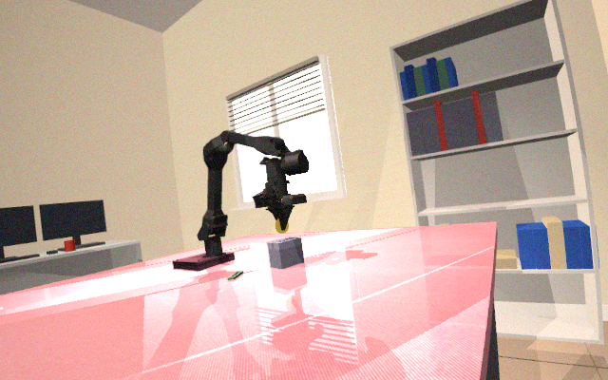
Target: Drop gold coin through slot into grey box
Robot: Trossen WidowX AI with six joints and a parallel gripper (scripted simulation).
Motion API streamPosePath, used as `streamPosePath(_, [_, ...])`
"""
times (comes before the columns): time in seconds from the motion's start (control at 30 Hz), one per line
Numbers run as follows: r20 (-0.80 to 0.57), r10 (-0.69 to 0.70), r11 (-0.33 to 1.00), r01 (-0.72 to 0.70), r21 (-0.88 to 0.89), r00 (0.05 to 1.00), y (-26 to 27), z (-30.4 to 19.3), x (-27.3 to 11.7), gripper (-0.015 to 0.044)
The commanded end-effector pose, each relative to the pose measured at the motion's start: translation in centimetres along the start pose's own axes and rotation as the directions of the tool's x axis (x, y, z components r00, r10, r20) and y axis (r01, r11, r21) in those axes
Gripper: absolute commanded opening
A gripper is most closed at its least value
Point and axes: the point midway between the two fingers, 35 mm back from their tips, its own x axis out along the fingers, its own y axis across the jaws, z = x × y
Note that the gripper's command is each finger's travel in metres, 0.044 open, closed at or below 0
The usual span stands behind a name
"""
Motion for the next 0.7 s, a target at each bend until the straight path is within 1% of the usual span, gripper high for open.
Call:
streamPosePath(0.0, [0.000,0.000,1.000,0.000,-0.002,1.000,0.0,0.0,0.1,0.0000])
streamPosePath(0.67, [0.000,0.000,1.000,0.000,-0.003,1.000,0.0,0.0,1.2,0.0000])
